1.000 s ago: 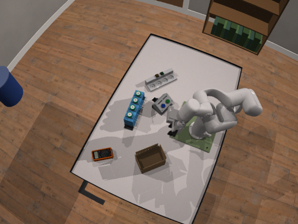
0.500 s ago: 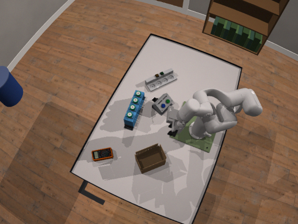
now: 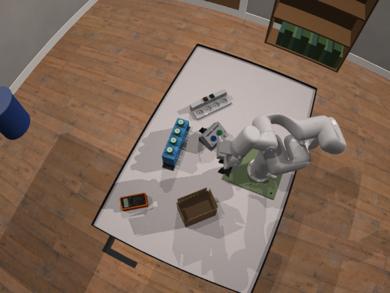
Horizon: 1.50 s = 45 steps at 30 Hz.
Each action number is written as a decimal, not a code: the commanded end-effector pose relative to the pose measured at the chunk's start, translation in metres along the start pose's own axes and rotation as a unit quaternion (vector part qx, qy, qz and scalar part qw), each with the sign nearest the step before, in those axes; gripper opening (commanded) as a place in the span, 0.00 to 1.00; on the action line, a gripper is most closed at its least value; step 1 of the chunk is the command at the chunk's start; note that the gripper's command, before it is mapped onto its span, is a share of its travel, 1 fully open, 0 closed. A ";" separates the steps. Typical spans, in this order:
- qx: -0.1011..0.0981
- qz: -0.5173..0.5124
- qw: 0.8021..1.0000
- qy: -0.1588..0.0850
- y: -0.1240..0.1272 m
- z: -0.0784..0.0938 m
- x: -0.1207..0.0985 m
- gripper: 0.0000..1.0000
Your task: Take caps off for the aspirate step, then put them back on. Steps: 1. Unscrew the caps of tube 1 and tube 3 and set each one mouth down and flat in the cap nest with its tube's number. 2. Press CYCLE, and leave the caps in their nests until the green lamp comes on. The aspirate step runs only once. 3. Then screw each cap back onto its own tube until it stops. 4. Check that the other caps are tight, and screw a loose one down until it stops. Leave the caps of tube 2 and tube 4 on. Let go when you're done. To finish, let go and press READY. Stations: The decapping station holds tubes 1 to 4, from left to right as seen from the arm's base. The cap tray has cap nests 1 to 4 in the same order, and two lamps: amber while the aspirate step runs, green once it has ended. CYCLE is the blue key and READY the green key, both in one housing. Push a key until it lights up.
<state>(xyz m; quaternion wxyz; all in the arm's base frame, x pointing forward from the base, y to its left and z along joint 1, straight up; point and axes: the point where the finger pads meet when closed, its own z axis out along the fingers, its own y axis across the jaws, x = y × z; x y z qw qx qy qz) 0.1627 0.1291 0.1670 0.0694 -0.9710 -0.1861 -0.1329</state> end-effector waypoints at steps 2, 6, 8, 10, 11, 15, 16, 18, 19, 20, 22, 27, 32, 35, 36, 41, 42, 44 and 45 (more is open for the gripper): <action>-0.012 -0.056 0.998 -0.014 0.011 -0.012 0.013 0.46; -0.020 -0.099 0.995 -0.023 0.020 -0.018 0.023 0.46; -0.020 -0.099 0.995 -0.023 0.020 -0.018 0.023 0.46; -0.024 -0.131 0.991 -0.030 0.026 -0.021 0.030 0.46; -0.025 -0.134 0.990 -0.031 0.029 -0.023 0.033 0.46; -0.027 -0.160 0.986 -0.037 0.036 -0.026 0.040 0.46; -0.028 -0.176 0.983 -0.041 0.039 -0.027 0.044 0.46; -0.029 -0.186 0.981 -0.044 0.043 -0.029 0.048 0.46; -0.029 -0.186 0.981 -0.044 0.043 -0.029 0.048 0.46; -0.030 -0.202 0.978 -0.048 0.046 -0.030 0.051 0.46; -0.031 -0.211 0.976 -0.051 0.050 -0.031 0.055 0.46; -0.031 -0.252 0.965 -0.062 0.061 -0.033 0.065 0.46; -0.030 -0.286 0.955 -0.072 0.075 -0.034 0.077 0.46; -0.029 -0.301 0.950 -0.076 0.080 -0.034 0.081 0.46; -0.029 -0.310 0.947 -0.079 0.084 -0.034 0.085 0.46; -0.026 -0.334 0.938 -0.085 0.094 -0.034 0.092 0.46; -0.026 -0.334 0.938 -0.085 0.094 -0.034 0.092 0.46; -0.023 -0.358 0.929 -0.092 0.102 -0.034 0.097 0.46; -0.023 -0.358 0.929 -0.092 0.106 -0.033 0.100 0.46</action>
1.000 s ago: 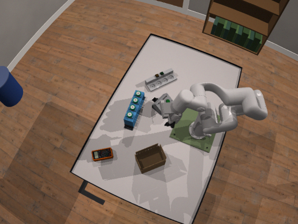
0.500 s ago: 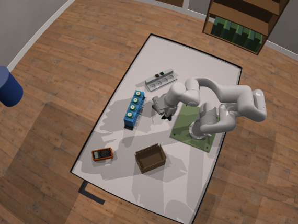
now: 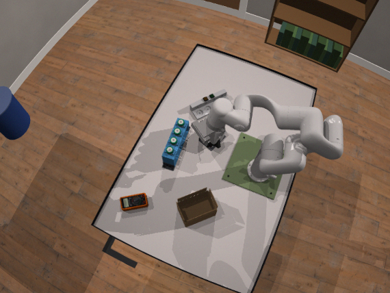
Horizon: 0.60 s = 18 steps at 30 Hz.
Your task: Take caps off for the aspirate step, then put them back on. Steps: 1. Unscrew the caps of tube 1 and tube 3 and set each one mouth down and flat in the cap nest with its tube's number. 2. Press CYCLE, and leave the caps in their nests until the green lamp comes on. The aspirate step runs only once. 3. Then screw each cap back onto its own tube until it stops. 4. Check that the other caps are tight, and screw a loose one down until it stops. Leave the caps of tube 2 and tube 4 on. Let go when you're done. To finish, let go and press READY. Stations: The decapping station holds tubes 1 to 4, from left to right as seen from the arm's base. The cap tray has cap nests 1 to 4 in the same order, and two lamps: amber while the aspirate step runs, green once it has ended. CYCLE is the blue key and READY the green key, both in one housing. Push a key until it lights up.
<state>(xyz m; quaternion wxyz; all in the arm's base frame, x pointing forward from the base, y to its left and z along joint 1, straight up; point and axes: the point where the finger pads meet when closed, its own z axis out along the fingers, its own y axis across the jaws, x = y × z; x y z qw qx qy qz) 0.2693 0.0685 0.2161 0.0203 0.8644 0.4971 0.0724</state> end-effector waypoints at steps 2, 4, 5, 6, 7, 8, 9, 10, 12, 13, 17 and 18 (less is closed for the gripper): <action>0.006 -0.047 0.999 -0.011 0.024 0.001 0.000 0.46; 0.007 -0.057 0.998 -0.013 0.032 0.002 -0.001 0.46; 0.007 -0.057 0.998 -0.013 0.032 0.002 -0.001 0.46; 0.010 -0.073 0.997 -0.016 0.037 0.002 -0.002 0.46; 0.011 -0.082 0.996 -0.017 0.042 0.003 -0.003 0.46; 0.011 -0.082 0.996 -0.017 0.046 0.004 -0.003 0.46; 0.011 -0.082 0.996 -0.017 0.045 0.004 -0.003 0.46; 0.014 -0.099 0.995 -0.020 0.050 0.005 -0.004 0.46; 0.015 -0.108 0.994 -0.021 0.059 0.007 -0.006 0.46; 0.015 -0.108 0.994 -0.021 0.059 0.007 -0.006 0.46; 0.020 -0.133 0.991 -0.025 0.073 0.010 -0.010 0.46; 0.020 -0.133 0.991 -0.025 0.073 0.010 -0.010 0.46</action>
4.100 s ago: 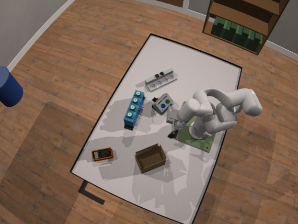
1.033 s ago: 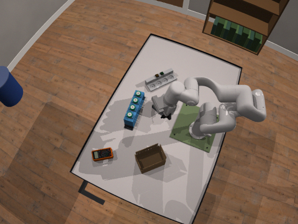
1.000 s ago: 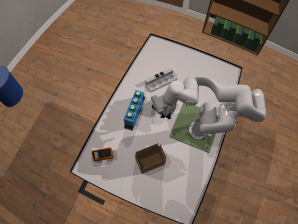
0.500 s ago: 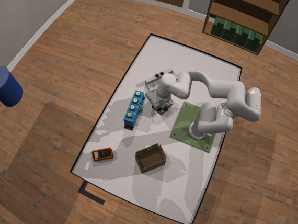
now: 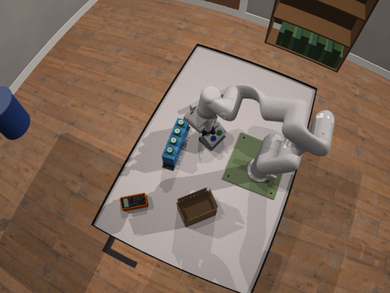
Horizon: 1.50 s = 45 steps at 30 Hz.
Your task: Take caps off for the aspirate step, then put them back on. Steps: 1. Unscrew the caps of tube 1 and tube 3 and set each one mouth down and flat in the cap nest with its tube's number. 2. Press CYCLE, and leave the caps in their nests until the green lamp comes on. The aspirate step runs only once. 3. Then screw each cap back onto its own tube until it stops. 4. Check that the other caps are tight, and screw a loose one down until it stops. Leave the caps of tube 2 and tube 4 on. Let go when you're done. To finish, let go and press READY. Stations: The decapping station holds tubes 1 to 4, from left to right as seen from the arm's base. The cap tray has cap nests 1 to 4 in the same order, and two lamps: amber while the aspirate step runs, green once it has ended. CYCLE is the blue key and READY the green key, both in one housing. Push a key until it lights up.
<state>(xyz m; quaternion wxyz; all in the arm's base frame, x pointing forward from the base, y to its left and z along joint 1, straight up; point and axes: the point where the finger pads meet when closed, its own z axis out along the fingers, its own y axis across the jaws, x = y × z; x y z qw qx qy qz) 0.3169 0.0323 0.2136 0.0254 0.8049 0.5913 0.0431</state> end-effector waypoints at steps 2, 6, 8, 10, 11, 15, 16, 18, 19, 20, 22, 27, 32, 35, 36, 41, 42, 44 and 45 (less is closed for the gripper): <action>0.009 -0.047 0.999 -0.006 0.022 0.005 -0.009 0.46; 0.013 -0.064 0.998 -0.007 0.031 0.007 -0.014 0.46; 0.015 -0.073 0.997 -0.008 0.039 0.010 -0.019 0.46; 0.015 -0.073 0.997 -0.008 0.040 0.011 -0.020 0.46; 0.018 -0.089 0.996 -0.009 0.043 0.012 -0.022 0.46; 0.020 -0.099 0.995 -0.010 0.051 0.016 -0.028 0.46; 0.024 -0.115 0.993 -0.011 0.055 0.017 -0.030 0.46; 0.026 -0.124 0.992 -0.011 0.062 0.021 -0.036 0.46; 0.026 -0.124 0.992 -0.011 0.065 0.022 -0.037 0.46; 0.026 -0.124 0.992 -0.011 0.065 0.022 -0.037 0.46; 0.032 -0.150 0.988 -0.011 0.072 0.026 -0.043 0.46; 0.038 -0.175 0.984 -0.011 0.083 0.033 -0.054 0.46; 0.043 -0.200 0.979 -0.010 0.093 0.040 -0.063 0.46; 0.043 -0.200 0.979 -0.010 0.099 0.044 -0.070 0.46; 0.043 -0.200 0.979 -0.010 0.099 0.044 -0.070 0.46; 0.049 -0.225 0.973 -0.009 0.110 0.053 -0.083 0.46; 0.049 -0.225 0.973 -0.009 0.110 0.053 -0.083 0.46; 0.049 -0.225 0.973 -0.009 0.110 0.053 -0.083 0.46; 0.049 -0.225 0.973 -0.009 0.110 0.053 -0.083 0.46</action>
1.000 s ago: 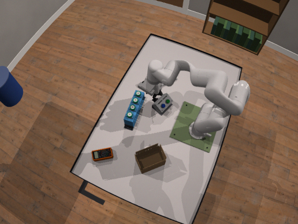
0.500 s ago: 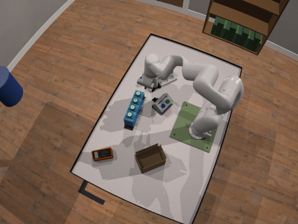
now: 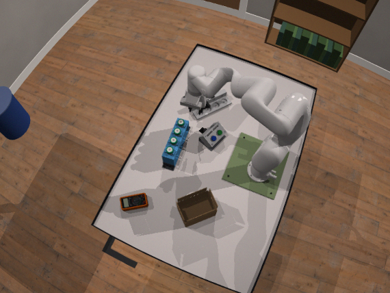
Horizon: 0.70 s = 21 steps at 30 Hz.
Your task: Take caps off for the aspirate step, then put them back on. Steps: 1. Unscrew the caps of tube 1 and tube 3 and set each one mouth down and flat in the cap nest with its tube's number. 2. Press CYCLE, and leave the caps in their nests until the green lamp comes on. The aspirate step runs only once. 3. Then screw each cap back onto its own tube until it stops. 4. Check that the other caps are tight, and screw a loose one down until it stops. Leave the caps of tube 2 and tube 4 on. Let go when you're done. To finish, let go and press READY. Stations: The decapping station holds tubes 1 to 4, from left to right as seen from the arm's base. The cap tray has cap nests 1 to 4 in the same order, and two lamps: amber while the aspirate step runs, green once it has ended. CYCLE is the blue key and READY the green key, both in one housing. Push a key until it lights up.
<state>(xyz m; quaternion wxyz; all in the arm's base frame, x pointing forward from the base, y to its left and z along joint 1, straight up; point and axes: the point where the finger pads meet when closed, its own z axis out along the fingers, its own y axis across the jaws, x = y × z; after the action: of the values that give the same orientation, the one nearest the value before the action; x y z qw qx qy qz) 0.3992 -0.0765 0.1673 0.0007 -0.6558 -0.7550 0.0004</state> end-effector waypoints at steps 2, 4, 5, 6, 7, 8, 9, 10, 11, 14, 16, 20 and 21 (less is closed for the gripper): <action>-0.001 -0.005 1.000 0.000 0.003 0.000 -0.003 0.46; -0.001 -0.005 1.000 0.000 0.003 0.000 -0.003 0.46; -0.001 -0.005 1.000 0.000 0.003 0.000 -0.003 0.46; -0.001 -0.005 1.000 0.000 0.003 0.000 -0.003 0.46; -0.001 -0.005 1.000 0.000 0.003 0.000 -0.003 0.46; -0.001 -0.005 1.000 0.000 0.003 0.000 -0.003 0.46; -0.001 -0.005 1.000 0.000 0.003 0.000 -0.003 0.46; -0.001 -0.005 1.000 0.000 0.003 0.000 -0.003 0.46; -0.001 -0.005 1.000 0.000 0.003 0.000 -0.003 0.46; -0.001 0.078 0.997 0.000 0.006 0.000 0.013 0.46; -0.001 0.143 0.990 0.000 0.010 0.000 0.028 0.46; -0.001 0.206 0.979 0.000 0.012 0.000 0.039 0.46; -0.001 0.224 0.975 0.000 0.014 0.000 0.044 0.46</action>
<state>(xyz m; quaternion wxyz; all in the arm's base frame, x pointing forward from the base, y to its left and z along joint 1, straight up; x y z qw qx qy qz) 0.4028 -0.0536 0.1661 0.0021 -0.7307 -0.6827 0.0017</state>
